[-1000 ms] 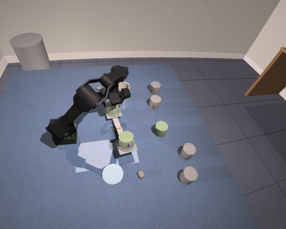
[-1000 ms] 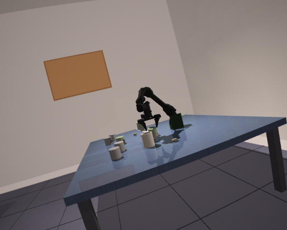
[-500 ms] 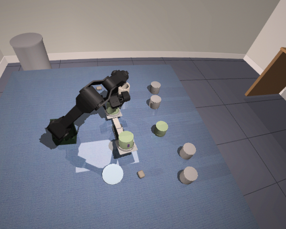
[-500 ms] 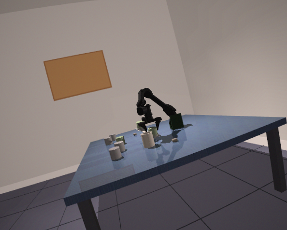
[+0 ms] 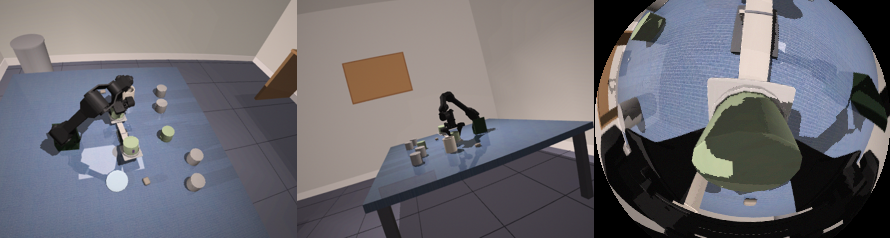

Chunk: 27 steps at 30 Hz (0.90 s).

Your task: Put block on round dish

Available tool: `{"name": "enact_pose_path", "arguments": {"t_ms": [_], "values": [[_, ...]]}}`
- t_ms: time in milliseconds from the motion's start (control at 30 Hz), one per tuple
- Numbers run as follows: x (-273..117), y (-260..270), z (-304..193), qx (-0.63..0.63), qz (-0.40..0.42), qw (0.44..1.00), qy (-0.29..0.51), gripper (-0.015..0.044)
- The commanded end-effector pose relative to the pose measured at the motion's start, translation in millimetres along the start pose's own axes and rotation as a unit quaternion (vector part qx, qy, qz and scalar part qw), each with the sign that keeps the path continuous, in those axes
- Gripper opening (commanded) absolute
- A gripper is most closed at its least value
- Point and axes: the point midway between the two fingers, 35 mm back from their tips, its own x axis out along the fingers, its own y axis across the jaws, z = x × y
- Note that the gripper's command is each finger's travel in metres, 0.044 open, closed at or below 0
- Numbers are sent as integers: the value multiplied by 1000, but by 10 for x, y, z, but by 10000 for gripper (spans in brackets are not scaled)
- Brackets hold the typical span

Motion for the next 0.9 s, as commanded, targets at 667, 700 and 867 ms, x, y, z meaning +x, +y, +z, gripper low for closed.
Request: {"name": "enact_pose_path", "arguments": {"t_ms": [667, 700, 867], "values": [[-187, 36, -15, -4, 1, 1000, -1, 0], [-199, 38, -16, -4, 1, 1000, -1, 0], [-260, 47, -21, -4, 1, 1000, 0, 0]]}}
